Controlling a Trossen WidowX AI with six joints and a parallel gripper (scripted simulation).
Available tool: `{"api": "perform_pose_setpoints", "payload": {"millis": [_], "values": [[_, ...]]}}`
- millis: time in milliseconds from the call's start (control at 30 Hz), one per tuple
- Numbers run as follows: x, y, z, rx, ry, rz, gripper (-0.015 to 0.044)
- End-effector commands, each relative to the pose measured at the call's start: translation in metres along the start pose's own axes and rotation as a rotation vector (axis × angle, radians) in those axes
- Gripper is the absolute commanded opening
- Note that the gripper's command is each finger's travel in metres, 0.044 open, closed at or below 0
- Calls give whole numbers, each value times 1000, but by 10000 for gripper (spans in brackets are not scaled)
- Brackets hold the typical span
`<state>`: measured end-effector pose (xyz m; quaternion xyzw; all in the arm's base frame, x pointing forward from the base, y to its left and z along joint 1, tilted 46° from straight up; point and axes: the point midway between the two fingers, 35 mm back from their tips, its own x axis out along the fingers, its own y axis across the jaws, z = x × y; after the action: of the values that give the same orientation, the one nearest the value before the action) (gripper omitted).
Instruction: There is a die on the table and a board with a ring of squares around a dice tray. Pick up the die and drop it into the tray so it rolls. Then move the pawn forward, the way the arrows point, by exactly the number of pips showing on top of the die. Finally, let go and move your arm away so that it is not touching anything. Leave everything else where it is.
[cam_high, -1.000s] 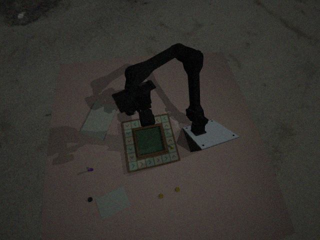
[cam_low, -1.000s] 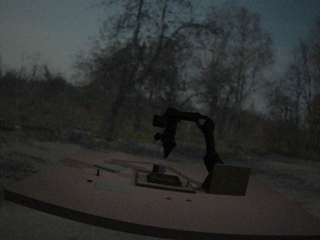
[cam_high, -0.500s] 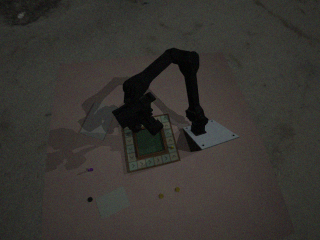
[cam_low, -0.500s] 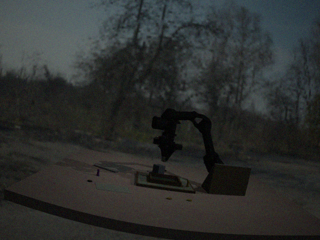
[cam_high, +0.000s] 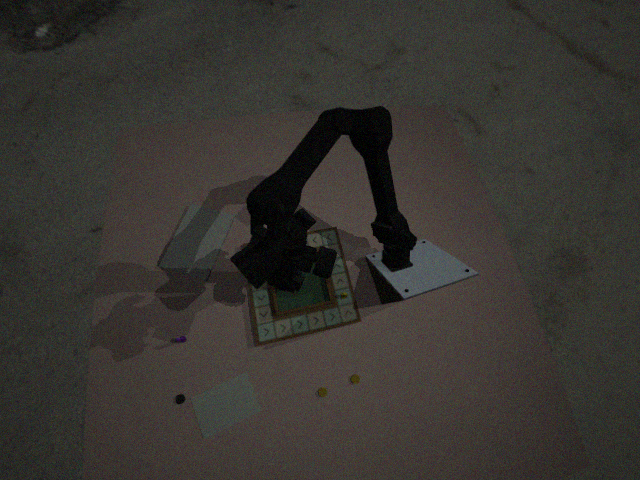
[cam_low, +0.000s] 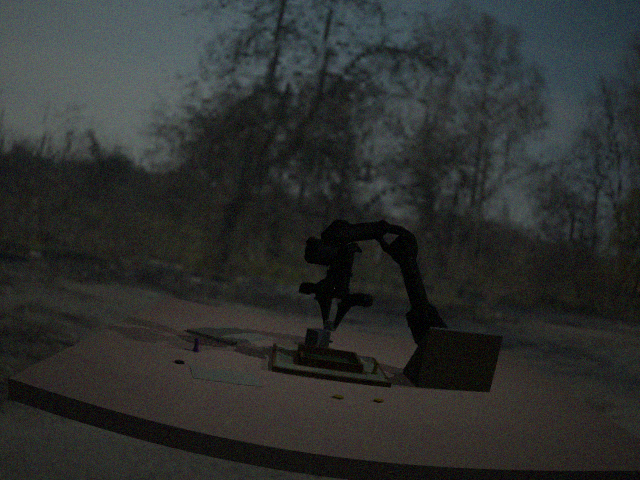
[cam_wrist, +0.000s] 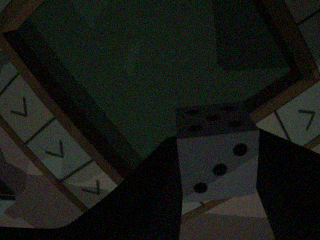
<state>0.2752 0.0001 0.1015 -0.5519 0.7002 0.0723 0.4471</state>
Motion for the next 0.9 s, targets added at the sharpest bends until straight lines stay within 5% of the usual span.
{"api": "perform_pose_setpoints", "payload": {"millis": [0, 500, 867], "values": [[3, 8, 9, -121, 0, 3, 0], [11, 26, 29, -448, -9, 19, 0], [23, 36, 27, -439, -319, 205, 0]]}}
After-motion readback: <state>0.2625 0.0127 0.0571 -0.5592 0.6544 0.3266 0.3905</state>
